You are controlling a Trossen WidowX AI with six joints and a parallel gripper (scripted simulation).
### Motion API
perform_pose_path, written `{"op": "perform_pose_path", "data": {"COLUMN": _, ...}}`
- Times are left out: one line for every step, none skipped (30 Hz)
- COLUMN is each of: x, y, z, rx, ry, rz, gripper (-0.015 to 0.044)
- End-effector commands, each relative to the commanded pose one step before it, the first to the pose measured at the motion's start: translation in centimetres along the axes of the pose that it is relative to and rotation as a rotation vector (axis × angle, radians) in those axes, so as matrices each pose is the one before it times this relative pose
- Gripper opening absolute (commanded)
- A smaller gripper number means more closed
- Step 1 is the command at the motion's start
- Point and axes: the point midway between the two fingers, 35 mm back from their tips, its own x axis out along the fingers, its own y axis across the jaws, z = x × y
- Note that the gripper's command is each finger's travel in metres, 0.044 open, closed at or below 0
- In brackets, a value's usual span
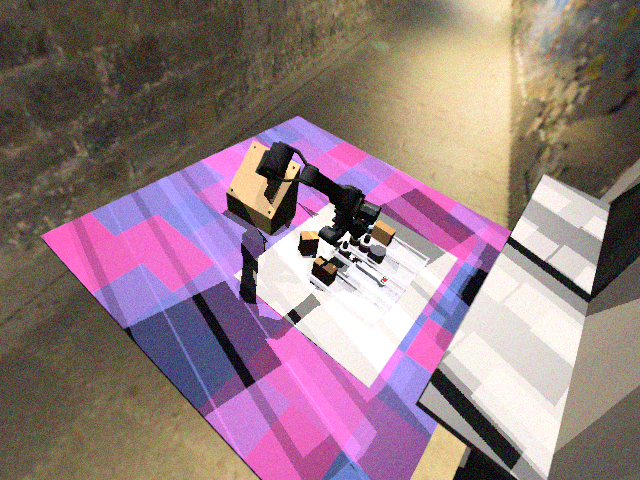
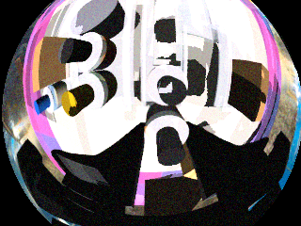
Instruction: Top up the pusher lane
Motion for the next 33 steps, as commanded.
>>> {"op": "perform_pose_path", "data": {"x": -0.229, "y": -0.118, "z": 1.004, "rx": 0.0130, "ry": -0.01959, "rz": -0.00072, "gripper": 0.0000}}
{"op": "perform_pose_path", "data": {"x": -0.004, "y": -0.003, "z": 0.039, "rx": 0.0000, "ry": -0.00002, "rz": 0.00000, "gripper": 0.0000}}
{"op": "perform_pose_path", "data": {"x": -0.004, "y": -0.003, "z": 0.039, "rx": 0.0000, "ry": -0.00002, "rz": 0.00000, "gripper": 0.0000}}
{"op": "perform_pose_path", "data": {"x": -0.004, "y": -0.003, "z": 0.039, "rx": 0.0000, "ry": -0.00002, "rz": 0.00000, "gripper": 0.0000}}
{"op": "perform_pose_path", "data": {"x": -0.004, "y": -0.003, "z": 0.039, "rx": 0.0000, "ry": -0.00002, "rz": 0.00000, "gripper": 0.0000}}
{"op": "perform_pose_path", "data": {"x": -0.004, "y": -0.003, "z": 0.039, "rx": 0.0000, "ry": -0.00002, "rz": 0.00000, "gripper": 0.0000}}
{"op": "perform_pose_path", "data": {"x": -0.004, "y": -0.003, "z": 0.038, "rx": 0.0000, "ry": -0.00002, "rz": 0.00000, "gripper": 0.0000}}
{"op": "perform_pose_path", "data": {"x": -0.004, "y": -0.003, "z": 0.038, "rx": 0.0000, "ry": -0.00002, "rz": 0.00000, "gripper": 0.0000}}
{"op": "perform_pose_path", "data": {"x": -0.004, "y": -0.003, "z": 0.038, "rx": 0.0000, "ry": -0.00002, "rz": 0.00000, "gripper": 0.0000}}
{"op": "perform_pose_path", "data": {"x": -0.004, "y": -0.003, "z": 0.038, "rx": 0.0000, "ry": -0.00002, "rz": 0.00000, "gripper": 0.0000}}
{"op": "perform_pose_path", "data": {"x": -0.008, "y": -0.003, "z": 0.038, "rx": 0.0000, "ry": -0.00002, "rz": 0.00000, "gripper": 0.0000}}
{"op": "perform_pose_path", "data": {"x": -0.008, "y": -0.003, "z": 0.038, "rx": 0.0000, "ry": -0.00002, "rz": 0.00000, "gripper": 0.0000}}
{"op": "perform_pose_path", "data": {"x": -0.008, "y": -0.003, "z": 0.038, "rx": 0.0000, "ry": -0.00002, "rz": 0.00000, "gripper": 0.0000}}
{"op": "perform_pose_path", "data": {"x": -0.008, "y": -0.003, "z": 0.038, "rx": 0.0000, "ry": -0.00002, "rz": 0.00000, "gripper": 0.0000}}
{"op": "perform_pose_path", "data": {"x": -0.008, "y": -0.003, "z": 0.038, "rx": 0.0000, "ry": -0.00002, "rz": 0.00000, "gripper": 0.0000}}
{"op": "perform_pose_path", "data": {"x": -0.008, "y": -0.003, "z": 0.038, "rx": 0.0000, "ry": -0.00002, "rz": 0.00000, "gripper": 0.0000}}
{"op": "perform_pose_path", "data": {"x": -0.008, "y": -0.003, "z": 0.038, "rx": 0.0000, "ry": -0.00002, "rz": 0.00000, "gripper": 0.0000}}
{"op": "perform_pose_path", "data": {"x": -0.008, "y": -0.003, "z": 0.038, "rx": 0.0000, "ry": -0.00002, "rz": 0.00000, "gripper": 0.0000}}
{"op": "perform_pose_path", "data": {"x": -0.008, "y": -0.003, "z": 0.038, "rx": 0.0000, "ry": -0.00002, "rz": 0.00000, "gripper": 0.0000}}
{"op": "perform_pose_path", "data": {"x": -0.008, "y": -0.003, "z": 0.038, "rx": 0.0000, "ry": -0.00002, "rz": 0.00000, "gripper": 0.0000}}
{"op": "perform_pose_path", "data": {"x": -0.008, "y": -0.003, "z": 0.038, "rx": 0.0000, "ry": -0.00002, "rz": 0.00000, "gripper": 0.0000}}
{"op": "perform_pose_path", "data": {"x": -0.008, "y": -0.003, "z": 0.038, "rx": 0.0000, "ry": -0.00002, "rz": 0.00000, "gripper": 0.0000}}
{"op": "perform_pose_path", "data": {"x": -0.008, "y": -0.003, "z": 0.038, "rx": 0.0000, "ry": -0.00002, "rz": 0.00000, "gripper": 0.0000}}
{"op": "perform_pose_path", "data": {"x": -0.008, "y": -0.003, "z": 0.038, "rx": 0.0000, "ry": -0.00002, "rz": 0.00000, "gripper": 0.0000}}
{"op": "perform_pose_path", "data": {"x": -0.008, "y": -0.003, "z": 0.038, "rx": 0.0000, "ry": -0.00002, "rz": 0.00000, "gripper": 0.0000}}
{"op": "perform_pose_path", "data": {"x": -0.008, "y": -0.003, "z": 0.037, "rx": 0.0000, "ry": -0.00002, "rz": 0.00000, "gripper": 0.0000}}
{"op": "perform_pose_path", "data": {"x": -0.008, "y": -0.003, "z": 0.037, "rx": 0.0000, "ry": -0.00002, "rz": 0.00000, "gripper": 0.0000}}
{"op": "perform_pose_path", "data": {"x": -0.008, "y": -0.003, "z": 0.037, "rx": 0.0000, "ry": -0.00002, "rz": 0.00000, "gripper": 0.0000}}
{"op": "perform_pose_path", "data": {"x": -0.008, "y": -0.003, "z": 0.037, "rx": 0.0000, "ry": -0.00002, "rz": 0.00000, "gripper": 0.0000}}
{"op": "perform_pose_path", "data": {"x": -0.008, "y": -0.003, "z": 0.037, "rx": 0.0000, "ry": -0.00002, "rz": 0.00000, "gripper": 0.0000}}
{"op": "perform_pose_path", "data": {"x": -0.013, "y": -0.003, "z": 0.036, "rx": 0.0000, "ry": -0.00002, "rz": 0.00000, "gripper": 0.0000}}
{"op": "perform_pose_path", "data": {"x": -0.013, "y": -0.003, "z": 0.036, "rx": 0.0000, "ry": -0.00002, "rz": 0.00000, "gripper": 0.0000}}
{"op": "perform_pose_path", "data": {"x": -0.013, "y": -0.003, "z": 0.036, "rx": 0.0000, "ry": -0.00002, "rz": 0.00000, "gripper": 0.0000}}
